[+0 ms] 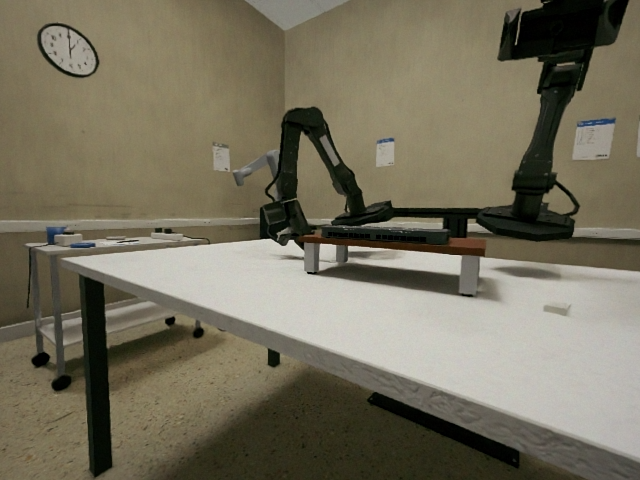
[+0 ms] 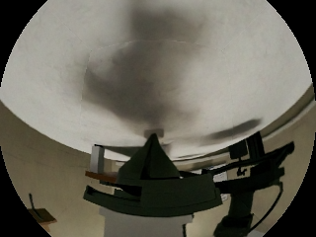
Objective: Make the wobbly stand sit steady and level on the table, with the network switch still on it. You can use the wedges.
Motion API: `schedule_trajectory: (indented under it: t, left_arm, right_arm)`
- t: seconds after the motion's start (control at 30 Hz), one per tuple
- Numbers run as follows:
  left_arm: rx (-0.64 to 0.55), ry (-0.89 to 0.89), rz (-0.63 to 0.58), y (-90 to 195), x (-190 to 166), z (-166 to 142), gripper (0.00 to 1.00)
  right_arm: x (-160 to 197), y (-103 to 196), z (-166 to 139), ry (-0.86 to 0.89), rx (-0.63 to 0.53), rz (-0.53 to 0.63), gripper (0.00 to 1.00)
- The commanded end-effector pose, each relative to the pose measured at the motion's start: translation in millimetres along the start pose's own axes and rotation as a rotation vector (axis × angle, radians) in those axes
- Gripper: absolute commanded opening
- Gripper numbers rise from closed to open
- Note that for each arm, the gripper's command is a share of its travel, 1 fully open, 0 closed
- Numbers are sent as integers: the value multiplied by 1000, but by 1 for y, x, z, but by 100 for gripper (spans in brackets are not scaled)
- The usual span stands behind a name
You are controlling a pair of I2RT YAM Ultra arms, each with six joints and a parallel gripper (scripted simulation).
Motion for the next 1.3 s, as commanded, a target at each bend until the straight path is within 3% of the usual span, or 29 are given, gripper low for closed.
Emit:
schedule_trajectory:
  t: [0.0,1.27]
  left_arm:
    - [-68,-5,-12,6,-4,21,100]
    - [-68,-5,-12,6,-4,21,100]
  right_arm:
    - [-1,1,-7,11,-22,7,0]
    - [-2,-12,-21,8,-6,-8,0]
Point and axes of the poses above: on each arm, the point where the finger pads meet when closed, its own y axis back along the fingers, its own x axis across the jaws, z = x × y, the point moved 9 cm from there along y, back along the fingers, and after that the axes turned 7 degrees about y, right-handed, at the moved point
